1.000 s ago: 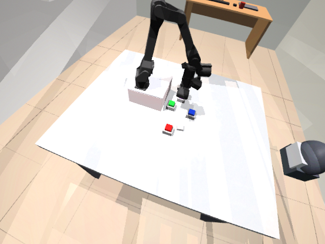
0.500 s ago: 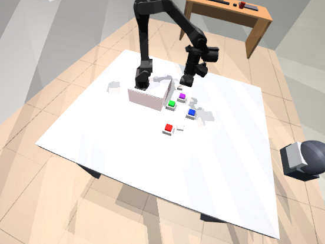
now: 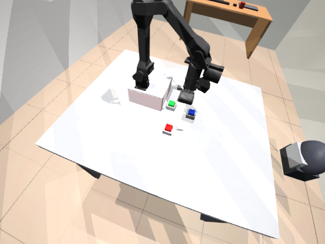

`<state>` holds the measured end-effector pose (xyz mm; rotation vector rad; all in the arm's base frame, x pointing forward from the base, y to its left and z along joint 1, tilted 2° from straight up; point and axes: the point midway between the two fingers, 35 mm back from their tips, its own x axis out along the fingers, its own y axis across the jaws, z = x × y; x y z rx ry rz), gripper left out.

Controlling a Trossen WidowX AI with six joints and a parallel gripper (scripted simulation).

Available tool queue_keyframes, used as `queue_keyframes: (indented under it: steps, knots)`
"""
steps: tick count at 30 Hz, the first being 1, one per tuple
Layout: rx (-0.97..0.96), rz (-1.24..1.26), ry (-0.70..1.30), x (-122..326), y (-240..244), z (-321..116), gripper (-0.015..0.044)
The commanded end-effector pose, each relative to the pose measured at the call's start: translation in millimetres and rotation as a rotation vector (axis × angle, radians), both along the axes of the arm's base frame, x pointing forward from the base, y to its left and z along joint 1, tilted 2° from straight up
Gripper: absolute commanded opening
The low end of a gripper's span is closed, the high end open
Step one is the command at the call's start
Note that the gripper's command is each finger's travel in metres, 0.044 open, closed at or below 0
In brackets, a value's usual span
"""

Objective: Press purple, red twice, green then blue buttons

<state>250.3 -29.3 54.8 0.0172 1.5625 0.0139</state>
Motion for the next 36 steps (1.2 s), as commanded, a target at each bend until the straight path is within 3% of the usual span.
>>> queue_keyframes:
  steps: [1,8,12,17,36]
  knots:
    - [-0.008,0.001,0.014,-6,-48,-3,0.0020]
    - [-0.013,0.001,0.020,-37,-124,-4,0.0020]
    - [-0.013,0.001,0.020,-38,-126,-8,0.0020]
    - [-0.013,0.001,0.020,-39,-125,-66,0.0020]
    - [-0.013,0.001,0.021,-39,-125,-88,0.0020]
